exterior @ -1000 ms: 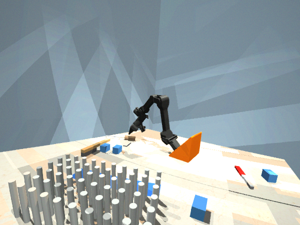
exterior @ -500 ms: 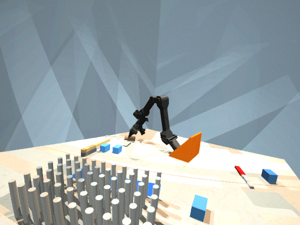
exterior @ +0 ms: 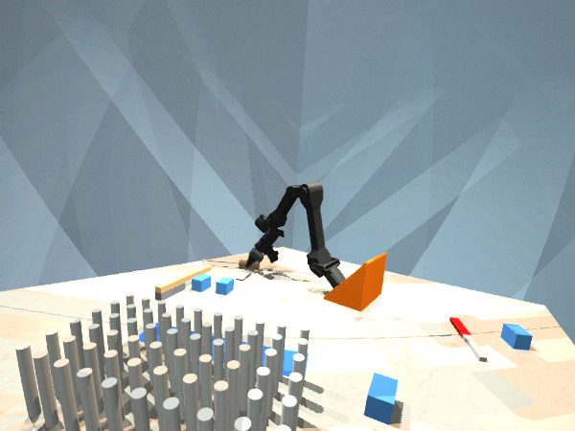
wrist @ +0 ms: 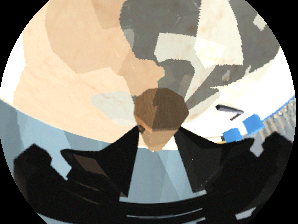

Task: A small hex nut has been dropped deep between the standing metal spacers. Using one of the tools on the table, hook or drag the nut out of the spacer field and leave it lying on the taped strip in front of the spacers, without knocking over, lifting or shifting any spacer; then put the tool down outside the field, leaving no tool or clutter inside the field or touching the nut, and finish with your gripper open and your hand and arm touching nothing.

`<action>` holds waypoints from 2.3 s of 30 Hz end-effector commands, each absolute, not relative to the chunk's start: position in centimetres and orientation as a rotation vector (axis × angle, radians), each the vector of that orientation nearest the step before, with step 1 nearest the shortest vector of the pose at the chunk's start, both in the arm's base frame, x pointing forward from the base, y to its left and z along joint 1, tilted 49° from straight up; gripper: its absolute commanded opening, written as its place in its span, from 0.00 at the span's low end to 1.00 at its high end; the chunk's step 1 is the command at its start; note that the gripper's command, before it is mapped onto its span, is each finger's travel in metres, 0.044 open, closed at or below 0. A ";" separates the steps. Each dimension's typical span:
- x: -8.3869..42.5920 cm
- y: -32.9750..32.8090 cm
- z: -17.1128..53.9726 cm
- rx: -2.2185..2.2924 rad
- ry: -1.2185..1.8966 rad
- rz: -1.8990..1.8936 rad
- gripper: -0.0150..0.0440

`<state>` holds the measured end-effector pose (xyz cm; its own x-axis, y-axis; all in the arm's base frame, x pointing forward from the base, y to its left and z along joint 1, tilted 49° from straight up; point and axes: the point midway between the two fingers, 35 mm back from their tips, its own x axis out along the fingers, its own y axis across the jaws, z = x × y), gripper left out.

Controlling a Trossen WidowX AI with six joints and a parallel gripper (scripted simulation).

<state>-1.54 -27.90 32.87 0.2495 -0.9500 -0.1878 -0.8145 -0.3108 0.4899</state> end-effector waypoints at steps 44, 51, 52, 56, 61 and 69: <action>-0.1 -17.6 41.4 2.246 -1.626 -0.679 0.25; 0.4 -18.2 40.7 2.310 -1.574 -0.700 0.25; 0.5 -18.3 40.6 2.321 -1.565 -0.704 0.25; 1.0 -18.7 40.1 2.360 -1.529 -0.721 0.25; 1.6 -19.1 39.5 2.407 -1.481 -0.747 0.25; 2.8 -19.9 38.5 2.477 -1.392 -0.797 0.25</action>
<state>2.37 -19.60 38.90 0.3970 -0.8528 -0.3393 -0.7433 -0.5156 0.4262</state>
